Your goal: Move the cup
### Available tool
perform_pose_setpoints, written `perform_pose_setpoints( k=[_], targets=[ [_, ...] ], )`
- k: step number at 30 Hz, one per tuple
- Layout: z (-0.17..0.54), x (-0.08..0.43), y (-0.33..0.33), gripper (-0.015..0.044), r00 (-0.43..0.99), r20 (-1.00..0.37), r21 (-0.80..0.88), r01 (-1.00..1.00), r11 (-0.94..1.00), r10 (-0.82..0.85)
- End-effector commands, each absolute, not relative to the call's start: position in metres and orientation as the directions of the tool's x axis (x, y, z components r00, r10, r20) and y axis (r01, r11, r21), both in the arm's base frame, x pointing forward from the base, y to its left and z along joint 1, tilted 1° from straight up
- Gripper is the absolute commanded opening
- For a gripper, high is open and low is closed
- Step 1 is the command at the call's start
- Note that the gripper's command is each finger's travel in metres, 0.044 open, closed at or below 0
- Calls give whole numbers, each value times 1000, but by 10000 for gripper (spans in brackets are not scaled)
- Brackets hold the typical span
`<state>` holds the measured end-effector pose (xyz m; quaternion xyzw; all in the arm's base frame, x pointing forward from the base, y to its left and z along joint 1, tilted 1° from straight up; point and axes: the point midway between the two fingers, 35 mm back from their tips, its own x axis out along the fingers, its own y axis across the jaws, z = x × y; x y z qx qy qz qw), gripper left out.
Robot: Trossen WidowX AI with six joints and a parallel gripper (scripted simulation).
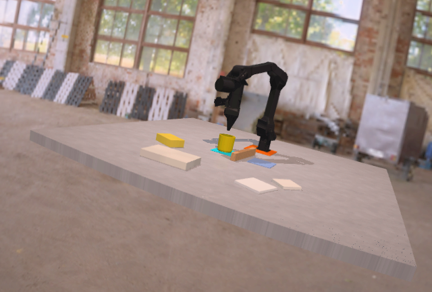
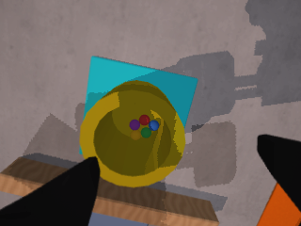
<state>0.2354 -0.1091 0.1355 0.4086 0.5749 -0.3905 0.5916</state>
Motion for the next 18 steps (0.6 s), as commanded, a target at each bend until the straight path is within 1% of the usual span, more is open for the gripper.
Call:
perform_pose_setpoints(
  k=[1, 18],
  targets=[
    [145, 236, -110, 440, 37, -999, 37, 931, 363, 7],
    [190, 235, -112, 440, 39, -999, 39, 930, 365, 8]
  ],
)
